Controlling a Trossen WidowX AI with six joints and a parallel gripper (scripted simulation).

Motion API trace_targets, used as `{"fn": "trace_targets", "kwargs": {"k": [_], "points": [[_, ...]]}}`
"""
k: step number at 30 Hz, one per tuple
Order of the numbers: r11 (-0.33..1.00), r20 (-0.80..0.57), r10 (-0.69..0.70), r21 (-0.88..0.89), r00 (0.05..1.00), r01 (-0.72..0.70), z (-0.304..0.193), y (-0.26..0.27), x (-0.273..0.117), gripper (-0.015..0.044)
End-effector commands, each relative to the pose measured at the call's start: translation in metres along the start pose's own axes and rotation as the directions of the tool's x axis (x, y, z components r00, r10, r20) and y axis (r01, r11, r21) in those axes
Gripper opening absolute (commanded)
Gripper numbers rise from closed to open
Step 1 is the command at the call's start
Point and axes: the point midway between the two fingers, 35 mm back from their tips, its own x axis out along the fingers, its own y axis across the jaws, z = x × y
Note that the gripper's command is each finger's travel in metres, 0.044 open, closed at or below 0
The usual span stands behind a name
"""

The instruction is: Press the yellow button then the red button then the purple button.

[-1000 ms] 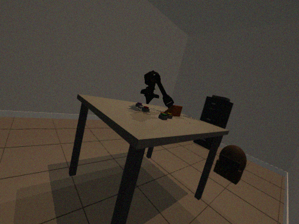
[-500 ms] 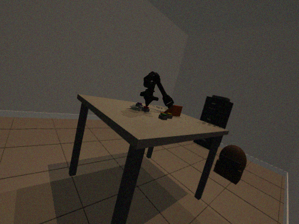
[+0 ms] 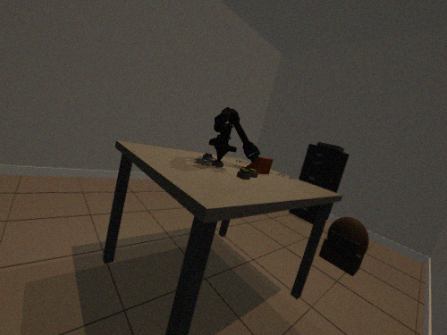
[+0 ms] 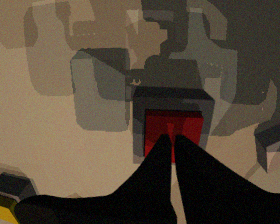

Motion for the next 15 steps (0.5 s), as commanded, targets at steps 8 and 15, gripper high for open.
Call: {"fn": "trace_targets", "kwargs": {"k": [8, 15], "points": [[1.0, -0.001, -0.005, -0.004, 1.0, 0.005, 0.0, -0.001, 0.001, 0.002], [1.0, -0.001, -0.004, -0.004, 1.0, 0.004, 0.0, 0.0, -0.031, 0.002]]}}
